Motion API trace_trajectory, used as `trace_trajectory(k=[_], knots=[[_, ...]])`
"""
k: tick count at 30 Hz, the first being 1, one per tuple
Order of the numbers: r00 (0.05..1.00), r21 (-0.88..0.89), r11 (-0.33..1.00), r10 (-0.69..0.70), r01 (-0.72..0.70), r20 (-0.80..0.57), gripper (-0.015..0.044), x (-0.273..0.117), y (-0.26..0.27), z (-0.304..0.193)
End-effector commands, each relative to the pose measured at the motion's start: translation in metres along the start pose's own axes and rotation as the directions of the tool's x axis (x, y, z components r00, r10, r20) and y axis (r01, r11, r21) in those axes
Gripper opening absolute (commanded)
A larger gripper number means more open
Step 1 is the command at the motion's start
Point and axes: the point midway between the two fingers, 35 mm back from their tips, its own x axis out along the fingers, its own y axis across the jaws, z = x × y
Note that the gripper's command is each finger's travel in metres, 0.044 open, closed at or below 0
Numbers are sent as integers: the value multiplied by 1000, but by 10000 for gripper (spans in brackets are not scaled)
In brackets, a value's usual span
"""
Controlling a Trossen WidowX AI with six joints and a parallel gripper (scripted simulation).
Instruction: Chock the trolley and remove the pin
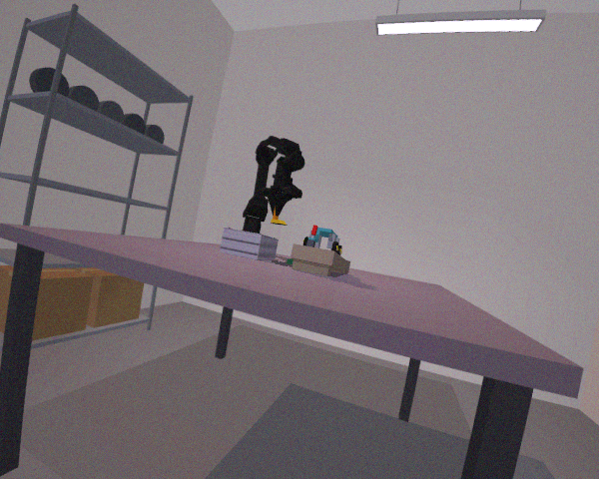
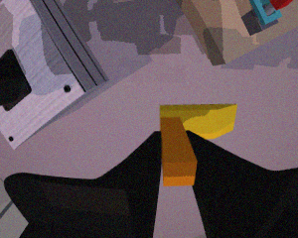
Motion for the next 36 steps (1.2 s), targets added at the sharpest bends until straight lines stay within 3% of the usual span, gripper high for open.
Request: trace_trajectory(k=[1, 12, 23, 30, 36], knots=[[1000, 113, 994, 3, -3, 2, 0, 0, 0, 0], [1000, 466, 885, 4, -4, 2, 0, 0, 0, 0], [1000, 756, 655, 5, -5, 3, 0, 0, 0, 0], [1000, 877, 481, 6, -5, 3, 0, 0, 0, 0], [1000, 879, 476, 6, -5, 3, 0, 0, 0, 1]])
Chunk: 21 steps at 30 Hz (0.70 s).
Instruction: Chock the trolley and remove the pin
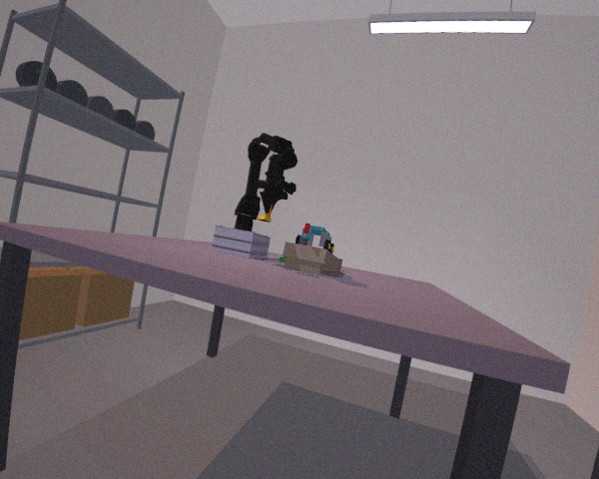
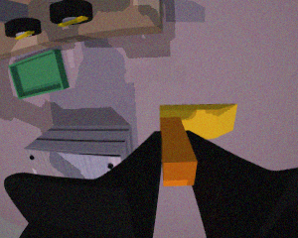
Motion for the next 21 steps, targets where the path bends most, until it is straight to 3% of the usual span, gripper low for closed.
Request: trace_trajectory(k=[1, 21], knots=[[1000, 10, 1000, 4, -4, -1, 0, 0, 3, 1], [1000, 10, 1000, 11, -11, 2, 0, 4, 70, 24]])
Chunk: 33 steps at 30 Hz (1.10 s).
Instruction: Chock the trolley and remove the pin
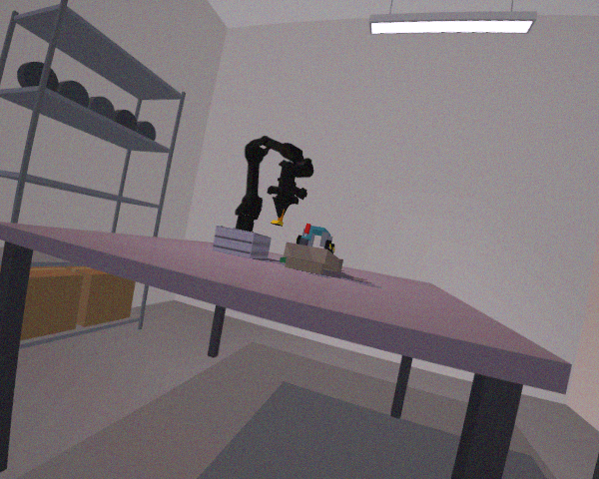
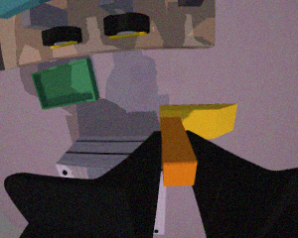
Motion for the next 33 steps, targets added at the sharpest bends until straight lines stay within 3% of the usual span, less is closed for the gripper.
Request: trace_trajectory(k=[1, 33], knots=[[1000, 3, 1000, 6, -6, -1, 0, 1, 12, 2], [1000, 3, 1000, 17, -17, 2, 0, 7, 114, 27]])
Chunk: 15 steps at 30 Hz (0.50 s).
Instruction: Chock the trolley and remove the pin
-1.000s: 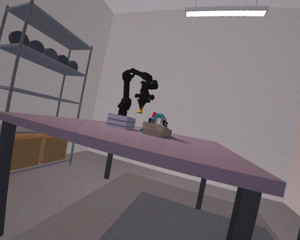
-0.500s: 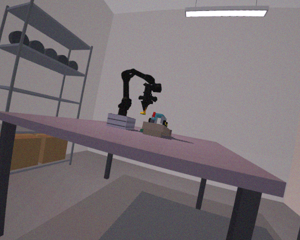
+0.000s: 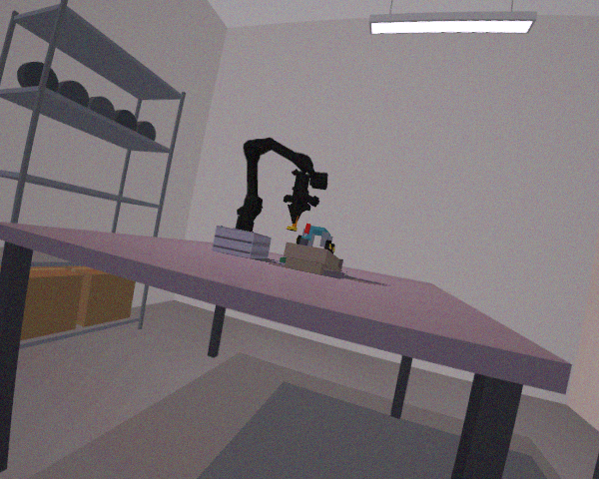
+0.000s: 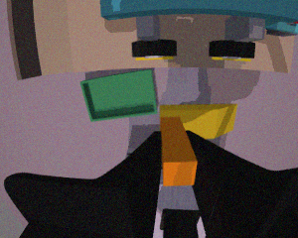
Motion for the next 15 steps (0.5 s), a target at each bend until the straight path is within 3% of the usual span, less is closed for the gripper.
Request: trace_trajectory(k=[1, 15], knots=[[1000, 3, 1000, 3, -3, 0, 0, 1, 12, 3], [1000, 3, 1000, 9, -9, 1, 0, 4, 66, 15]])
